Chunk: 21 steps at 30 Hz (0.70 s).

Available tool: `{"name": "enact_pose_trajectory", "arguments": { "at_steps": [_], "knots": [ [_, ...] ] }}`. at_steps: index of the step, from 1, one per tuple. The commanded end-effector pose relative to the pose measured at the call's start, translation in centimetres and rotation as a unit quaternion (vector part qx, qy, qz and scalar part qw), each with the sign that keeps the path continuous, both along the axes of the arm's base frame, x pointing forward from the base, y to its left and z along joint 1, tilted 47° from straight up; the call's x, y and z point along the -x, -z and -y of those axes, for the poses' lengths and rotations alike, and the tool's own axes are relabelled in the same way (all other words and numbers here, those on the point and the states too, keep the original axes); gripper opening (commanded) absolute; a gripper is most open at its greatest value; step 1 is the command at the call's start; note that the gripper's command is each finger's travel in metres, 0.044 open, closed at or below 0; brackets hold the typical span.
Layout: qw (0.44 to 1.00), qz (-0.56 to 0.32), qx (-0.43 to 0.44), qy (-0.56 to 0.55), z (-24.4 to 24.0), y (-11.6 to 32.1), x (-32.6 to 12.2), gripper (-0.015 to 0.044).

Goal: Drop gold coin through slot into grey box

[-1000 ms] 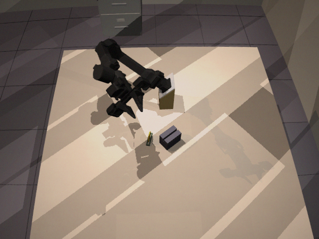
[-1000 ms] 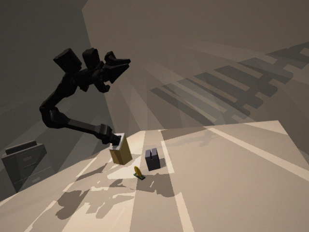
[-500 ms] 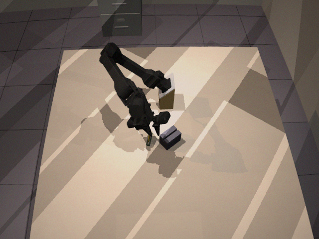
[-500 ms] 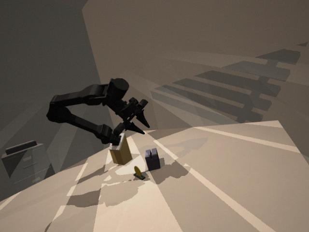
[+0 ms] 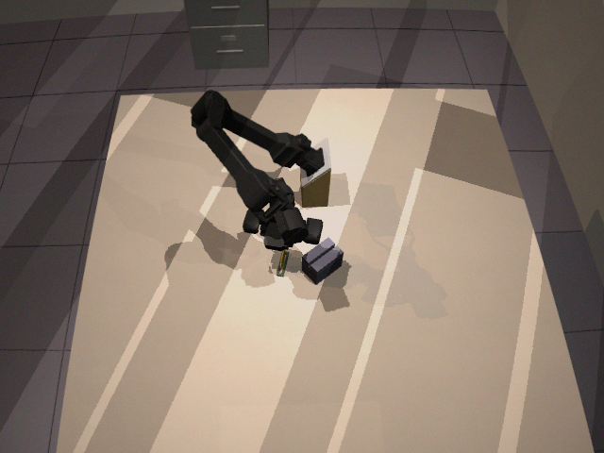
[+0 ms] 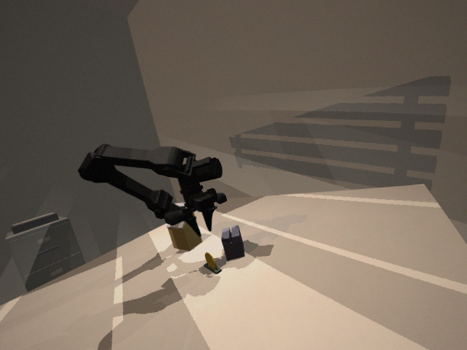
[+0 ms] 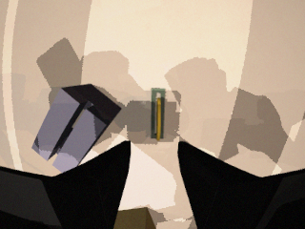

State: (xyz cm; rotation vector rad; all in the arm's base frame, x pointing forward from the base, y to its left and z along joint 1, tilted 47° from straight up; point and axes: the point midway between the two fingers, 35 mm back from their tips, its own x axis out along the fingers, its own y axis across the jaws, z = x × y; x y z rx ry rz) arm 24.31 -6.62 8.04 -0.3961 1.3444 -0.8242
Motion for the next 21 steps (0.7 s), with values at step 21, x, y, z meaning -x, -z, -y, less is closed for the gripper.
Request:
{"name": "enact_pose_trajectory", "arguments": {
  "at_steps": [21],
  "knots": [
    [1.0,-0.009,0.006,0.003,4.6,4.0,0.7,0.0161]
  ]
}}
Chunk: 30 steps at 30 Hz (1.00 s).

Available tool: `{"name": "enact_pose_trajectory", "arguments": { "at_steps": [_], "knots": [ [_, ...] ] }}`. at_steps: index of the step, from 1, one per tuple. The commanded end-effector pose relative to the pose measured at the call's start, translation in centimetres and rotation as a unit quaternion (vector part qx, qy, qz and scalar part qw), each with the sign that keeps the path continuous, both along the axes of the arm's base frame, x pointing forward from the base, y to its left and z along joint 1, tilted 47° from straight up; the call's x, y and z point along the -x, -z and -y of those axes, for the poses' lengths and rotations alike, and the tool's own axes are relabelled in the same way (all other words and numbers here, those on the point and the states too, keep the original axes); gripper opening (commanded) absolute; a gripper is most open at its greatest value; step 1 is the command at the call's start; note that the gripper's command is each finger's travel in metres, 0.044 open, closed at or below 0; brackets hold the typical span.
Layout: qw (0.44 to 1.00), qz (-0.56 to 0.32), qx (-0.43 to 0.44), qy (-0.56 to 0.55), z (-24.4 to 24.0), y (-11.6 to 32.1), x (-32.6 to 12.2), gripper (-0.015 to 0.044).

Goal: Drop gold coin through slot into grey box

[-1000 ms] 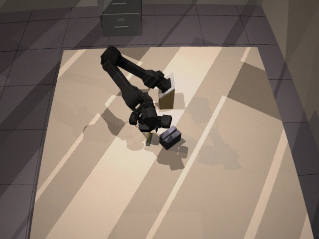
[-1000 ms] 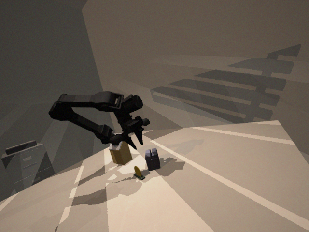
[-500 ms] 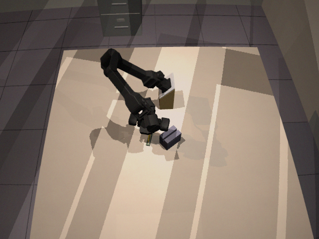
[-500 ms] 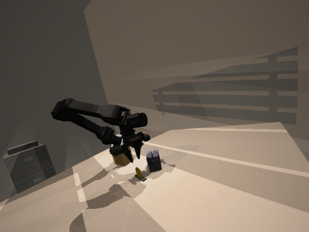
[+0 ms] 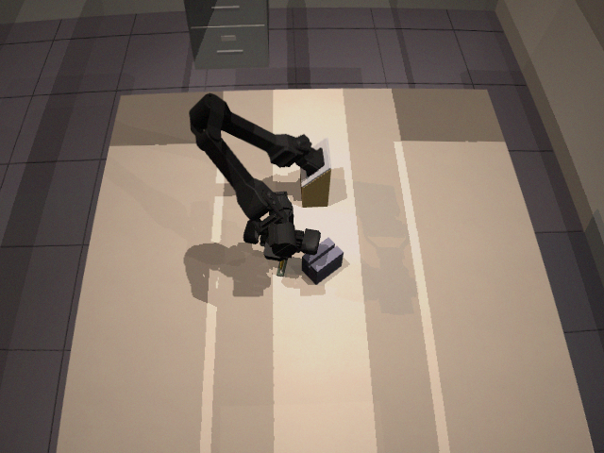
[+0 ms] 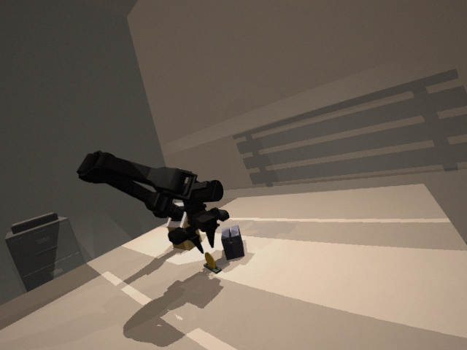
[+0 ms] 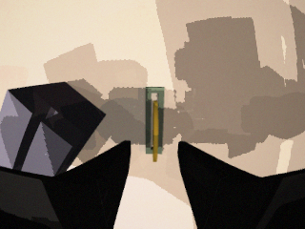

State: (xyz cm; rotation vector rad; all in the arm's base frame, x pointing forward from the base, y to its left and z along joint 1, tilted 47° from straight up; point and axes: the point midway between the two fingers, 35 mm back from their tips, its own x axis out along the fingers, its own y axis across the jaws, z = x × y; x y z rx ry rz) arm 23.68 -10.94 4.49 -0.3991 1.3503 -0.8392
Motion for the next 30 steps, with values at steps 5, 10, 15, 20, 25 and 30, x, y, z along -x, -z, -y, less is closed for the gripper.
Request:
{"name": "enact_pose_trajectory", "arguments": {
  "at_steps": [5,10,15,20,25,30],
  "knots": [
    [1.0,-0.006,0.001,-0.003,0.9,1.1,0.1,0.0161],
    [1.0,-0.006,0.001,-0.003,1.5,1.6,0.1,0.0161],
    [1.0,-0.006,0.001,-0.003,2.1,2.1,0.1,0.0161],
    [1.0,-0.006,0.002,-0.003,2.7,2.6,0.1,0.0161],
    [1.0,-0.006,0.003,-0.003,3.3,3.1,0.2,0.0161],
    [1.0,-0.007,0.004,-0.003,3.9,3.6,0.3,0.0161]
  ]
}}
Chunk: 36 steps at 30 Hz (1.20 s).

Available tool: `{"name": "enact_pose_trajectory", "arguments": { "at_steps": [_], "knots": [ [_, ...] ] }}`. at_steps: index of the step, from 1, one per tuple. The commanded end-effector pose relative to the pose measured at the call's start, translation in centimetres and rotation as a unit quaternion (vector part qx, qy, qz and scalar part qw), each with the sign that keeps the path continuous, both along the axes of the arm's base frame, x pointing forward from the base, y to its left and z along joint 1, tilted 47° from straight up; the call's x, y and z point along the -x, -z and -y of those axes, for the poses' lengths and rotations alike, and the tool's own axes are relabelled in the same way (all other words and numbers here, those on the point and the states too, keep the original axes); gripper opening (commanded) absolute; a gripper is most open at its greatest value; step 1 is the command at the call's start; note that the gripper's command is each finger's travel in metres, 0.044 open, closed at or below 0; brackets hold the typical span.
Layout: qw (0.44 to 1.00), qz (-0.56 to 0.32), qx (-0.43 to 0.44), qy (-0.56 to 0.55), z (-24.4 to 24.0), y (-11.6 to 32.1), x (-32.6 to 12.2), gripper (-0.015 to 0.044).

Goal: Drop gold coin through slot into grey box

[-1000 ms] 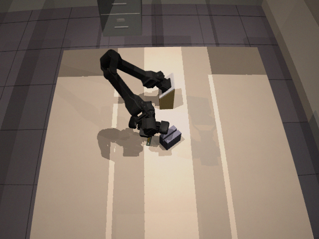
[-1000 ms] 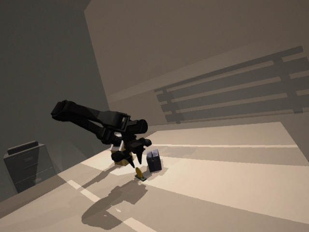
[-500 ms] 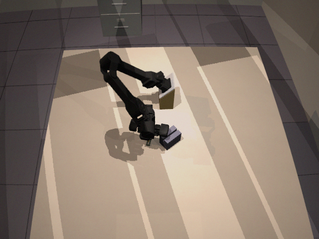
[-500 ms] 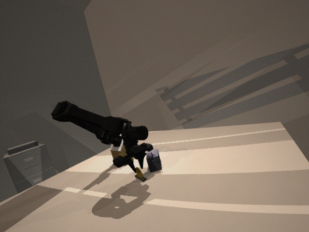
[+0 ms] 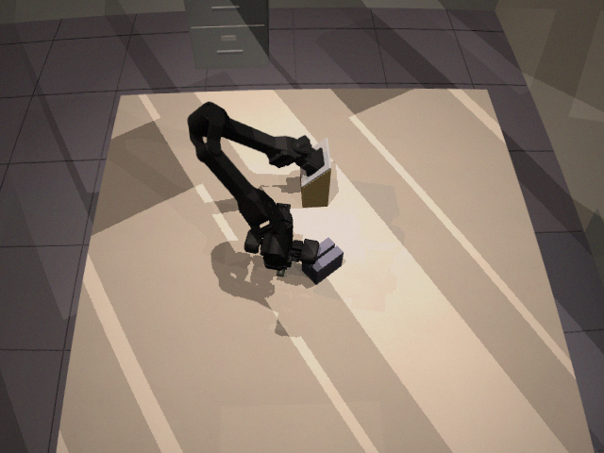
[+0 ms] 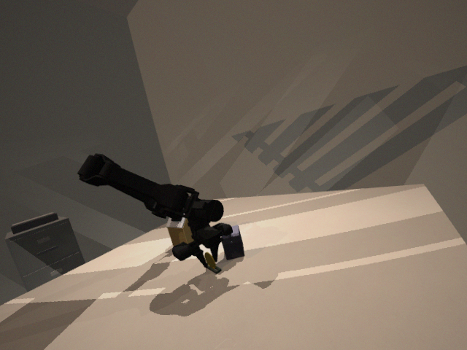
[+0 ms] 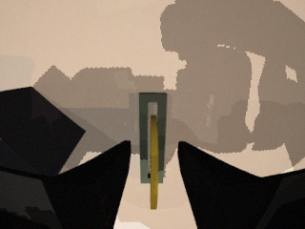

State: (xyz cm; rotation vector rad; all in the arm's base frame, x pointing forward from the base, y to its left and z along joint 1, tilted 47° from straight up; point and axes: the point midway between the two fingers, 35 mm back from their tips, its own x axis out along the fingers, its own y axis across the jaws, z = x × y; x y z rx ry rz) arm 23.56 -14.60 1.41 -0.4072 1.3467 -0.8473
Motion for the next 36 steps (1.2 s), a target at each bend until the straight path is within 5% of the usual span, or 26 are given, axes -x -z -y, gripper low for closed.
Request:
{"name": "enact_pose_trajectory", "arguments": {
  "at_steps": [1,8,36],
  "knots": [
    [1.0,-0.006,-0.001,-0.003,0.3,0.6,0.2,0.0161],
    [1.0,-0.006,-0.001,-0.003,0.3,0.6,0.2,0.0003],
    [1.0,0.006,-0.014,-0.014,-2.6,-1.1,-0.8,0.0]
  ]
}}
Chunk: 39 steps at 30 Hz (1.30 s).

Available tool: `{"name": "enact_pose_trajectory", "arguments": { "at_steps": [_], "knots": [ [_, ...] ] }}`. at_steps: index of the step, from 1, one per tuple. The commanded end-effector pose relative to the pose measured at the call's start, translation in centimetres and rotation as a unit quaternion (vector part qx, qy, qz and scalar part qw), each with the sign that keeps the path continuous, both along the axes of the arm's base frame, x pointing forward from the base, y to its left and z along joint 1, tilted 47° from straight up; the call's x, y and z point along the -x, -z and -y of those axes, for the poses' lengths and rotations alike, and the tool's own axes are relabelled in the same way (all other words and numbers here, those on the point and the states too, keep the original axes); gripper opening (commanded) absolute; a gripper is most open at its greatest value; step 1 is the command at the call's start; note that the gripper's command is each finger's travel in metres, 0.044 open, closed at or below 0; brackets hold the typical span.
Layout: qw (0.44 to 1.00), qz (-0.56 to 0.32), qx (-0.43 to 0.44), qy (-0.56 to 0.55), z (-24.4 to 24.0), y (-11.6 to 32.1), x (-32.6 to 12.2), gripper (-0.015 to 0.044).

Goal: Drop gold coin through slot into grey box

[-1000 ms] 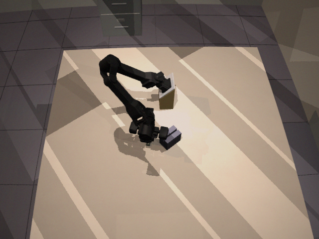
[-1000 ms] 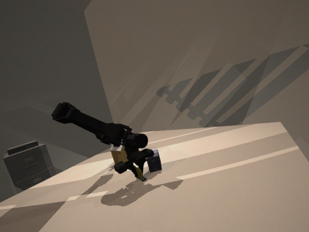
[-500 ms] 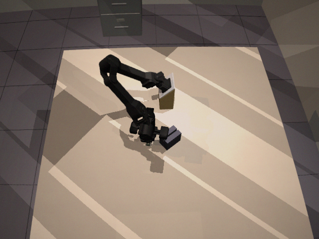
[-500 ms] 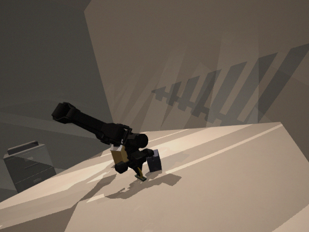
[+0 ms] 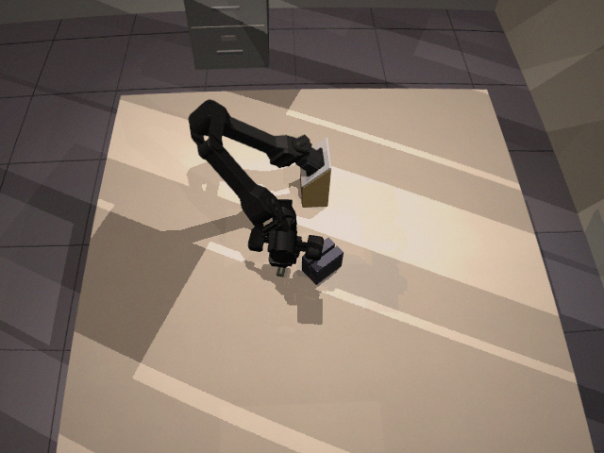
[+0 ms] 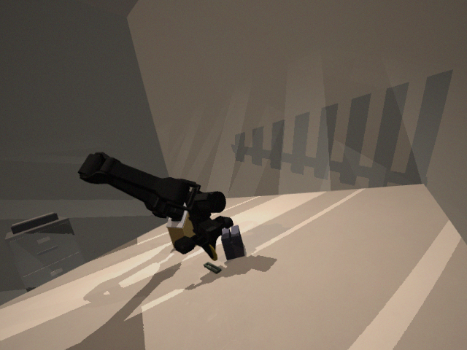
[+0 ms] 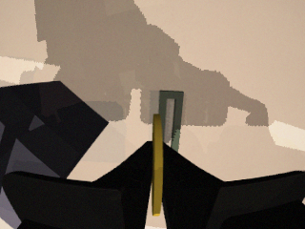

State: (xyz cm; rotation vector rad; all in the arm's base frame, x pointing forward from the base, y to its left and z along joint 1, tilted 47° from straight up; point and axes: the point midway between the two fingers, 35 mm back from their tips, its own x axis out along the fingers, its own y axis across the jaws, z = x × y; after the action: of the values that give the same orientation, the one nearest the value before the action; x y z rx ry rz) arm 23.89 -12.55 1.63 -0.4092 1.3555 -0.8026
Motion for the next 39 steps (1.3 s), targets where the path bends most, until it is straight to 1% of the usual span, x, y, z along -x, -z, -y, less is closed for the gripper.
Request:
{"name": "enact_pose_trajectory", "arguments": {
  "at_steps": [1,26,30,39],
  "knots": [
    [1.0,0.01,0.0,0.002,-0.7,-1.0,-0.4,0.0],
    [1.0,-0.002,0.009,0.012,-4.6,-5.6,0.3,0.0],
    [1.0,0.0,0.01,0.014,-4.6,-5.7,0.4,0.0],
    [0.989,0.101,0.01,0.111,-4.4,-6.0,0.7,0.0]
  ]
}}
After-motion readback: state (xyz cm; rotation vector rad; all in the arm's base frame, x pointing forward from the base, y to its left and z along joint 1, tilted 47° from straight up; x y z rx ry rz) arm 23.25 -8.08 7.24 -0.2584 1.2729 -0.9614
